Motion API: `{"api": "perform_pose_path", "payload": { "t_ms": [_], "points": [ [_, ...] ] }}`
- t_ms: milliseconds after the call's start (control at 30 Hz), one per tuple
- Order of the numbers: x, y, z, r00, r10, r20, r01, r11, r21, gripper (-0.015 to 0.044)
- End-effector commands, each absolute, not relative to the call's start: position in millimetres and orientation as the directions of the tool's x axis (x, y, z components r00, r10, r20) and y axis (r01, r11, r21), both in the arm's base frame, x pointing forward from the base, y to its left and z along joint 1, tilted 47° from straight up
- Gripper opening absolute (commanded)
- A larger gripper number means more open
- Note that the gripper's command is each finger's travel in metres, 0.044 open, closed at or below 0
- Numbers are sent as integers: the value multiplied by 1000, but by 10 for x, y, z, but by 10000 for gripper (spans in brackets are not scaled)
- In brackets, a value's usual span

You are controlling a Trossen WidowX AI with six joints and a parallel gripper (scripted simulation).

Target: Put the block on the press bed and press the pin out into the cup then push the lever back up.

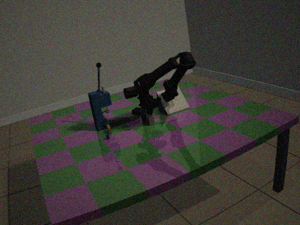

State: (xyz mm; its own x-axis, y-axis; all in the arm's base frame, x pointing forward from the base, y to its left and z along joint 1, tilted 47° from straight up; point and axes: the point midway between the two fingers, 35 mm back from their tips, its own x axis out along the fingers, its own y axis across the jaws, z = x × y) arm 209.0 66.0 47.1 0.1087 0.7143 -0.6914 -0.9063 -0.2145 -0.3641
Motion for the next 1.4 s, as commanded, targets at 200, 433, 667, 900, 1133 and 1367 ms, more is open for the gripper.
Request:
{"api": "perform_pose_path", "payload": {
  "t_ms": [200, 433, 667, 900, 1133, 1367],
  "points": [
    [2094, 664, 472, 110, 717, -689, -908, -210, -364, 137],
    [2094, 664, 472, 110, 717, -689, -908, -210, -364, 90],
    [2078, 521, 602, 110, 715, -690, -908, -211, -363, 0],
    [2060, 448, 676, 109, 713, -692, -916, -199, -349, 0],
    [2045, 461, 663, 103, 688, -718, -976, -71, -208, 0],
    [2031, 472, 651, 99, 661, -744, -995, 76, -66, 0]
  ]
}}
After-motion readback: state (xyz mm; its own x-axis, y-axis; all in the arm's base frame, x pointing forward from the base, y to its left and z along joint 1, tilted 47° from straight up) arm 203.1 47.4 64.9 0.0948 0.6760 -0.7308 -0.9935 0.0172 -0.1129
